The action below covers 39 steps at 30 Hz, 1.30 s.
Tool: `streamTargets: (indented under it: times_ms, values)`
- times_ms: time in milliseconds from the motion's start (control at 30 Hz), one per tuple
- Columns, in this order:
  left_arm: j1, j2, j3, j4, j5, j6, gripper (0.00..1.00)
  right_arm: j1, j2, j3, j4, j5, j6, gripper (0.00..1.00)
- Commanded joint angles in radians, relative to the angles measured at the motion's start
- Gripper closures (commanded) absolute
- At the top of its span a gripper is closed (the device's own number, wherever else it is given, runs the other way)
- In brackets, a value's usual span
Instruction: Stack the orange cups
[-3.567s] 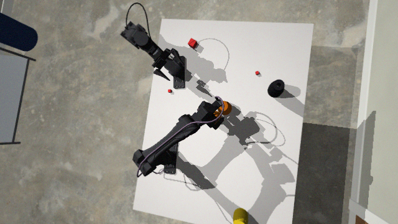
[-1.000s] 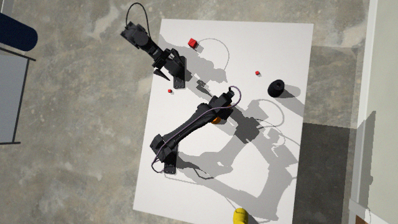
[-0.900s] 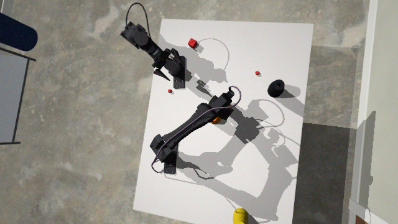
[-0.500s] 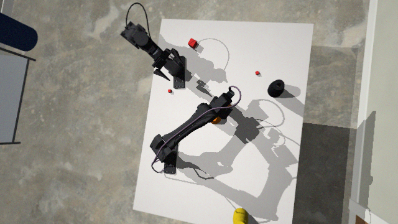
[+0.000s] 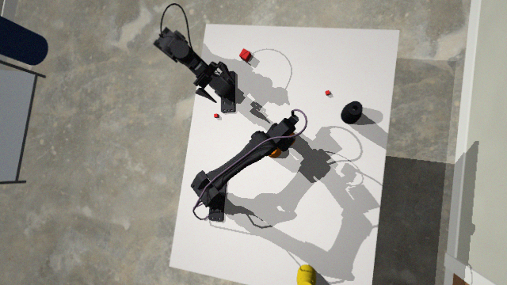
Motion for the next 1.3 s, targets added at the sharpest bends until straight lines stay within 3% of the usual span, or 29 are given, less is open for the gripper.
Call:
streamTargets:
  times_ms: [0, 100, 600, 1267]
  values:
    - [-0.003, 0.003, 0.028, 0.012, -0.002, -0.001, 0.0, 0.0, -0.026, -0.009, 0.019, -0.005, 0.001, 0.7]
    - [-0.003, 0.003, 0.028, 0.012, -0.002, -0.001, 0.0, 0.0, -0.026, -0.009, 0.019, -0.005, 0.001, 1.0]
    - [-0.003, 0.003, 0.028, 0.012, -0.002, -0.001, 0.0, -0.001, -0.035, 0.092, -0.094, -0.005, 0.001, 1.0]
    - [-0.003, 0.003, 0.028, 0.012, -0.002, -0.001, 0.0, -0.002, 0.013, 0.373, -0.342, -0.005, 0.001, 1.0]
